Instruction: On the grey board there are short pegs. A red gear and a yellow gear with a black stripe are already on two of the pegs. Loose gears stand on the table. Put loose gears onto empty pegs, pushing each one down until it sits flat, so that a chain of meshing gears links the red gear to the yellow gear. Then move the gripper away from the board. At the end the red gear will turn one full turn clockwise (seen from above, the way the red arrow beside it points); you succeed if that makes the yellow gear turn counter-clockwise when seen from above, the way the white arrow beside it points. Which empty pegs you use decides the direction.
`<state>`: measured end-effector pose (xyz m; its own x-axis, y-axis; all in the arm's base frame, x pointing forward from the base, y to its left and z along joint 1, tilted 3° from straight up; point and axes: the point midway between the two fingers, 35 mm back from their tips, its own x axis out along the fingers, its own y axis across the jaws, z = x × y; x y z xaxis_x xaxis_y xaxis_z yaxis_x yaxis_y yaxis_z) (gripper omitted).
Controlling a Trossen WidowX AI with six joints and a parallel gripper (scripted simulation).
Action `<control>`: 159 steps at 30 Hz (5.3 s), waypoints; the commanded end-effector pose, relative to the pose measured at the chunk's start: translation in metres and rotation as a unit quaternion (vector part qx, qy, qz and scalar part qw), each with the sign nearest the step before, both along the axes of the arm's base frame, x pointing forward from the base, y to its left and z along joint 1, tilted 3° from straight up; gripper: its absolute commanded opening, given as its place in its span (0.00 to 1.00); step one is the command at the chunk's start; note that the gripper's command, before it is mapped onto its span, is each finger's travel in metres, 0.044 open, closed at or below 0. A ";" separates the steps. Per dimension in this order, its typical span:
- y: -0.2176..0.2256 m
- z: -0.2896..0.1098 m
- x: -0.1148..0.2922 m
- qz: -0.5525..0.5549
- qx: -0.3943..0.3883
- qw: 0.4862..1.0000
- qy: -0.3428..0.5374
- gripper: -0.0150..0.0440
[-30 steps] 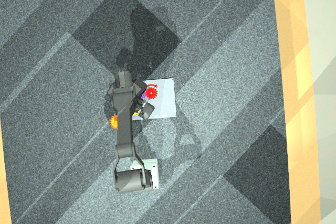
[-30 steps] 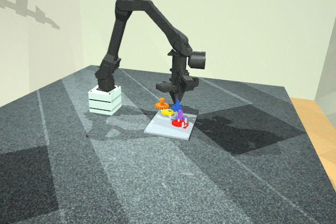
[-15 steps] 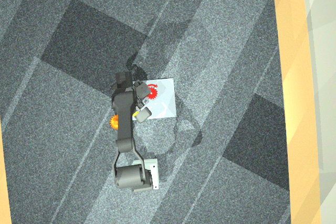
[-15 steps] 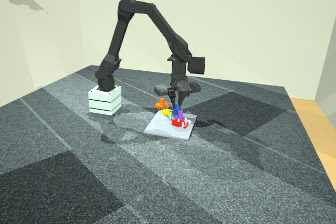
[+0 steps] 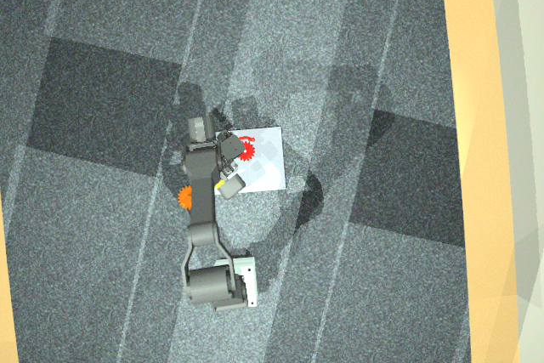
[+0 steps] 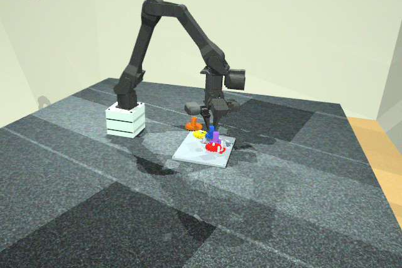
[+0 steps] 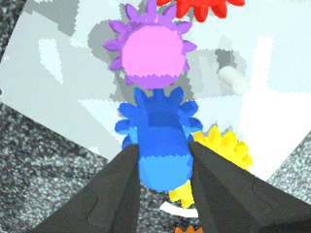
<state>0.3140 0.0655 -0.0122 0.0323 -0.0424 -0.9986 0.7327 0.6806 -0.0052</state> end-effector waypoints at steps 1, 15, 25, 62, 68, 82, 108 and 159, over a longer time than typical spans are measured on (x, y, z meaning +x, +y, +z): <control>0.000 -0.001 0.000 0.050 -0.003 0.999 0.001 0.25; -0.001 -0.004 0.000 0.175 -0.007 0.984 0.007 0.25; 0.000 -0.003 0.000 0.110 -0.005 0.994 0.004 0.49; 0.003 0.086 -0.007 0.066 -0.002 0.998 0.002 1.00; 0.003 0.086 -0.007 0.066 -0.002 0.998 0.002 1.00; 0.003 0.086 -0.007 0.066 -0.002 0.998 0.002 1.00; 0.176 0.112 -0.108 0.086 0.010 0.996 0.003 1.00; 0.211 0.116 -0.156 0.066 0.006 0.998 0.008 1.00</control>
<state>0.1586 0.2766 0.1037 0.0252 -0.0267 -0.9993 0.6330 0.7741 -0.0047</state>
